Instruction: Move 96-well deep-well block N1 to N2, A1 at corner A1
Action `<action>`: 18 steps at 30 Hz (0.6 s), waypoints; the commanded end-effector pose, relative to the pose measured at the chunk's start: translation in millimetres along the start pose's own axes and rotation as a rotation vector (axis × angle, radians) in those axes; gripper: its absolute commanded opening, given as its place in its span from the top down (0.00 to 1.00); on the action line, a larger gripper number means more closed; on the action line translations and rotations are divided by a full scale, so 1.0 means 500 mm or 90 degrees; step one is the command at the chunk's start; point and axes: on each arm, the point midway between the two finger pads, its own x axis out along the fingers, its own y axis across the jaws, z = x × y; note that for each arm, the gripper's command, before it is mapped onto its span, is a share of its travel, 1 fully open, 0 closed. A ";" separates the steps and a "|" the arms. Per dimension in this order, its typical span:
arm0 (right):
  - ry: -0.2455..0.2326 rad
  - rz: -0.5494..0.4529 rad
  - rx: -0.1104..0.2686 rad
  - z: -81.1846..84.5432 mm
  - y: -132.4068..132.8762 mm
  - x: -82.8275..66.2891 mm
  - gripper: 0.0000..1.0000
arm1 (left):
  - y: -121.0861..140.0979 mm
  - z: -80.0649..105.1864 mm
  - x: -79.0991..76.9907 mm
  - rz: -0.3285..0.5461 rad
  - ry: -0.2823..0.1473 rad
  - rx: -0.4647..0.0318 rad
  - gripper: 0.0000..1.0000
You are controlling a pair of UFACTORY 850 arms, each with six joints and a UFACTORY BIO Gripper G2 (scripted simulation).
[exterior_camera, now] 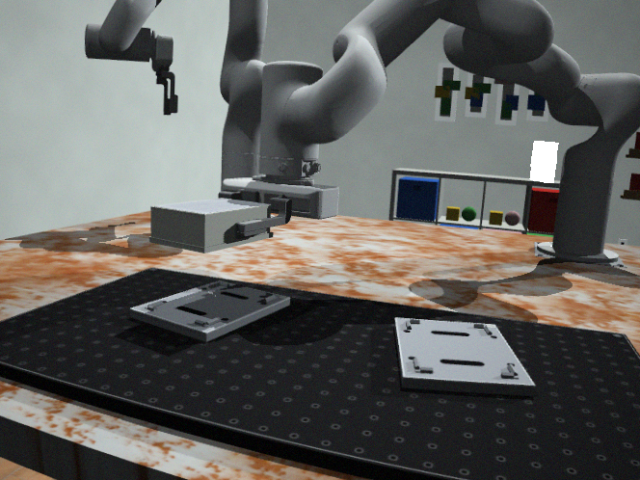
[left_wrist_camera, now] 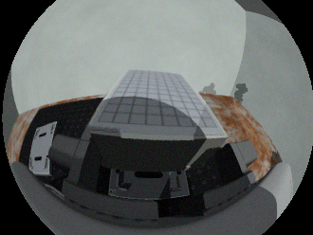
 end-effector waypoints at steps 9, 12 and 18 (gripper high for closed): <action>-0.001 0.000 0.000 0.001 0.000 -0.001 0.00 | 0.000 -0.002 0.001 0.000 -0.002 -0.001 1.00; -0.001 0.000 0.000 0.001 0.000 -0.001 0.00 | 0.000 -0.013 0.001 0.000 -0.002 -0.001 1.00; -0.001 0.000 0.000 0.001 0.000 -0.001 0.00 | 0.000 -0.026 0.001 0.000 -0.002 -0.001 1.00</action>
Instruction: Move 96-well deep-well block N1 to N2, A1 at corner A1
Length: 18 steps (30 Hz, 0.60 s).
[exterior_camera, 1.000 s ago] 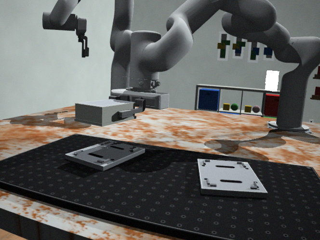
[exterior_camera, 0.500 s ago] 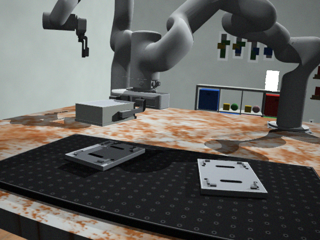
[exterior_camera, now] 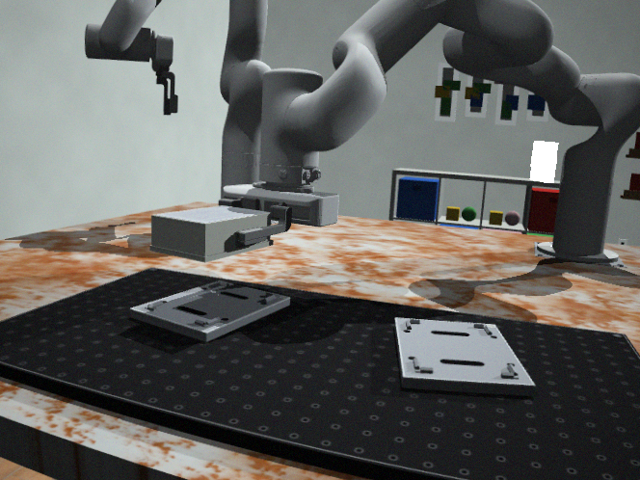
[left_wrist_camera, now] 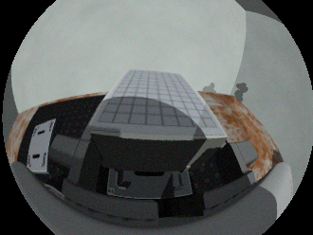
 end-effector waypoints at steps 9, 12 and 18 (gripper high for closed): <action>-0.001 0.000 0.000 0.001 0.000 -0.001 0.00 | -0.001 -0.036 0.002 0.000 -0.002 -0.001 1.00; -0.001 0.000 0.000 0.001 0.000 -0.001 0.00 | -0.001 -0.043 0.002 0.000 -0.002 -0.001 1.00; -0.001 0.000 0.000 0.001 0.000 -0.001 0.00 | 0.000 -0.059 0.002 0.000 -0.002 -0.001 1.00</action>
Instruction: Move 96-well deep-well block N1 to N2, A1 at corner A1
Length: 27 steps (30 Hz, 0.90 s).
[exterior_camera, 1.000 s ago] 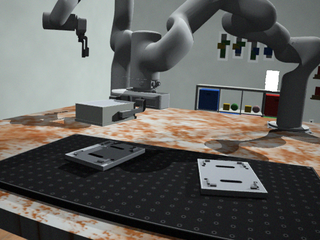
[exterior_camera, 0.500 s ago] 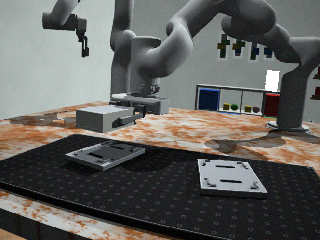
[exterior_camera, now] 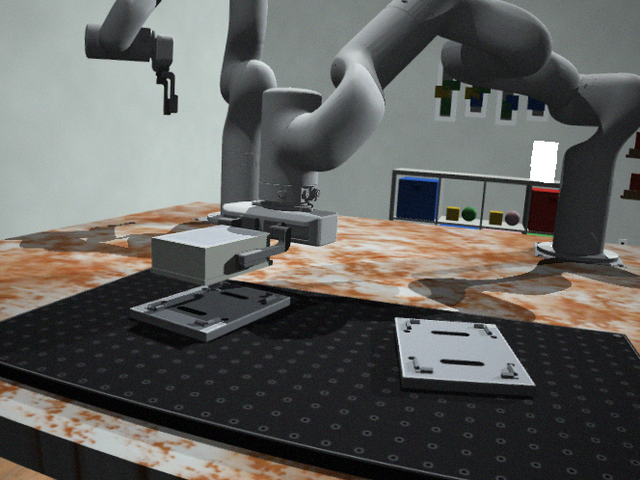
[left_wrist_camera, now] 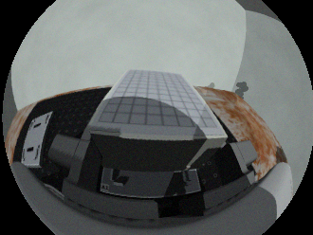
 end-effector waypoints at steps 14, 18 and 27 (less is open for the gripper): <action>-0.001 0.000 0.000 0.001 0.000 -0.001 0.00 | -0.001 -0.047 0.002 0.000 -0.001 -0.001 1.00; -0.001 0.000 0.000 0.001 0.000 -0.001 0.00 | -0.001 -0.060 0.002 0.000 -0.001 -0.001 1.00; -0.001 0.000 0.000 0.001 0.000 -0.001 0.00 | -0.001 -0.060 0.002 0.000 -0.001 -0.001 1.00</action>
